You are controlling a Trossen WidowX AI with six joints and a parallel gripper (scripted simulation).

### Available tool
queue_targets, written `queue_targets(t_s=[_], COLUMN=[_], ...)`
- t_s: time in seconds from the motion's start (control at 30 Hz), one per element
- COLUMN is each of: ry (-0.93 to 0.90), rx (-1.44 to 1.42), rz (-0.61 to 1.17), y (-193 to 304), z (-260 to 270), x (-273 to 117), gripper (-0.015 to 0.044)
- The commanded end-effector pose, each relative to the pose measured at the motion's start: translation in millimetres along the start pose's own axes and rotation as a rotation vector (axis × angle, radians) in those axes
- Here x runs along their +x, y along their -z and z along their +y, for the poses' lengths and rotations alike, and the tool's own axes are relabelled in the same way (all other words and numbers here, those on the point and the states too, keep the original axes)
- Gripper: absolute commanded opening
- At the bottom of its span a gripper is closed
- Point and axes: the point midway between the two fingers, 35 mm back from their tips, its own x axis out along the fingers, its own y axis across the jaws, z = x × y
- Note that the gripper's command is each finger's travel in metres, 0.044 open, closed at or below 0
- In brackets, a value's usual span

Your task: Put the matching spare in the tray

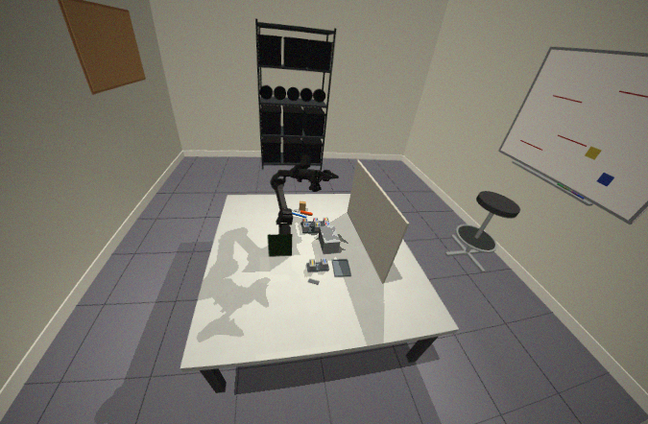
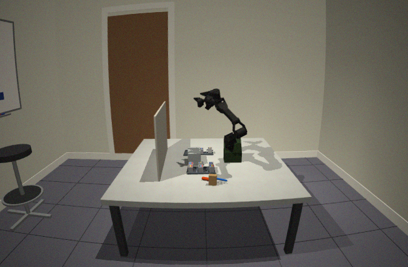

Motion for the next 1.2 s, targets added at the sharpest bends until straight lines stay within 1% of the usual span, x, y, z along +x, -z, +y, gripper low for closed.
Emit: queue_targets(t_s=[0.0,0.03,0.2,0.27,0.33,0.43,0.5,0.6,0.73,0.87,1.03,1.17], ry=[0.000,0.000,0.003,0.023,0.054,0.070,0.032,-0.045,-0.286,-0.541,-0.938,-1.322], rx=[0.000,0.000,0.010,0.088,0.242,0.550,0.758,0.976,1.330,1.545,1.749,1.855], rz=[0.000,0.000,-0.005,-0.050,-0.145,-0.358,-0.506,-0.658,-0.921,-1.079,-1.207,-1.237], y=[0,0,-1,-7,-21,-53,-74,-96,-136,-162,-191,-212], z=[0,0,-1,-6,-18,-45,-61,-79,-110,-131,-156,-176], x=[0,0,1,9,25,51,63,70,77,76,70,61], gripper=[0.0426,0.0440,0.0440,0.0440,0.0440,0.0440,0.0440,0.0440,0.0440,0.0440,0.0440,0.0440])
